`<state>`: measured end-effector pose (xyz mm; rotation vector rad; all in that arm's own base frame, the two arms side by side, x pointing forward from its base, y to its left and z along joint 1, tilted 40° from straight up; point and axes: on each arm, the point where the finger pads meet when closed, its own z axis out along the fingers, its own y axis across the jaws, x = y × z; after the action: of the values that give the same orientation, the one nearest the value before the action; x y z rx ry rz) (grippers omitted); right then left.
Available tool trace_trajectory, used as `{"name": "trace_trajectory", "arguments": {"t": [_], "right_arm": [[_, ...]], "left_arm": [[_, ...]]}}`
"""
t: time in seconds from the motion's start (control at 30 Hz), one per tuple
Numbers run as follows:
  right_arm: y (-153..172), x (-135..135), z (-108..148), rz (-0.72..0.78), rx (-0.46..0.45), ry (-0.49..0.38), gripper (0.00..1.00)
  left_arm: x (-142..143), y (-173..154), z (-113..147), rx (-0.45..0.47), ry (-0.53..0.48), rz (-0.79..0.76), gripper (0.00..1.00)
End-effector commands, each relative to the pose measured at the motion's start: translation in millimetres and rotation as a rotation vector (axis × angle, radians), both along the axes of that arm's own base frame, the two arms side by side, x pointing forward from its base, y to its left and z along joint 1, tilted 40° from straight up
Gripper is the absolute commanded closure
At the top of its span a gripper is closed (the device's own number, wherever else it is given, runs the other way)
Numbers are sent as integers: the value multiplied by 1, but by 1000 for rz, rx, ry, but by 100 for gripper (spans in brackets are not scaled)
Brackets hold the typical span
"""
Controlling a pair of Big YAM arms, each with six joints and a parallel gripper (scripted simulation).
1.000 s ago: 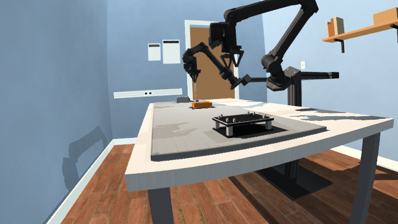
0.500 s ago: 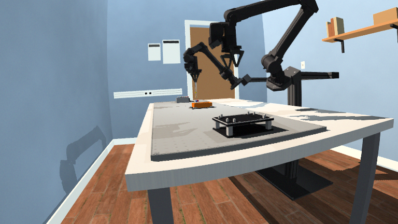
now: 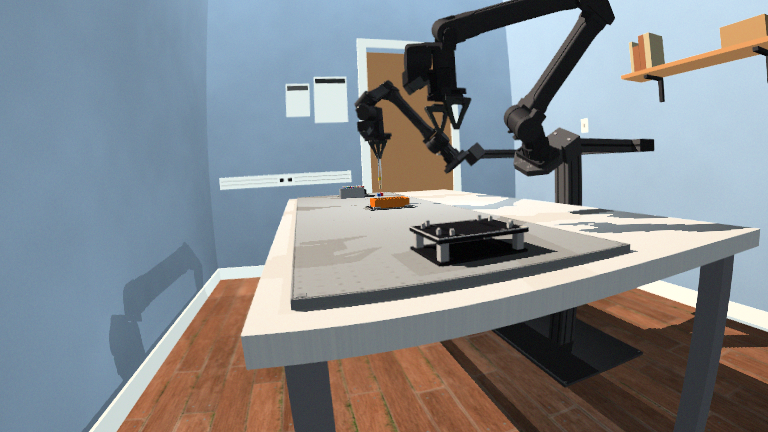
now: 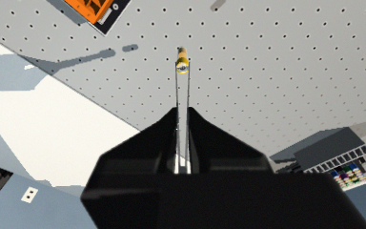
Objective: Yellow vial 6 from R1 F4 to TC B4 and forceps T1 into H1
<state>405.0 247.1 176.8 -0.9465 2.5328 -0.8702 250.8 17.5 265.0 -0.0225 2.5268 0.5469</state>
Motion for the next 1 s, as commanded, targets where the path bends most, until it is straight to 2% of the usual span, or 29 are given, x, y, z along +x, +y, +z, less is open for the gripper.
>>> {"name": "trace_trajectory", "arguments": {"t": [0.0, 0.43, 0.47, 0.53, 0.87, 0.97], "right_arm": [[27, 3, 14, 18, 27, -30, 91], [45, 4, 7, 19, 28, -31, 91], [45, 3, 19, 19, 47, -48, 91], [49, 5, 5, 19, 27, -30, 91], [65, 5, 5, 20, 39, -38, 91], [68, 6, -2, 20, 30, -30, 91]], "left_arm": [[4, -3, 12, -11, -30, 6, 0], [4, -3, 12, -11, -30, 6, 0], [4, -3, 12, -11, -30, 6, 0], [4, -3, 12, -11, -30, 6, 0], [4, -3, 12, -11, -30, 6, 0], [4, -3, 12, -11, -30, 6, 0]]}}
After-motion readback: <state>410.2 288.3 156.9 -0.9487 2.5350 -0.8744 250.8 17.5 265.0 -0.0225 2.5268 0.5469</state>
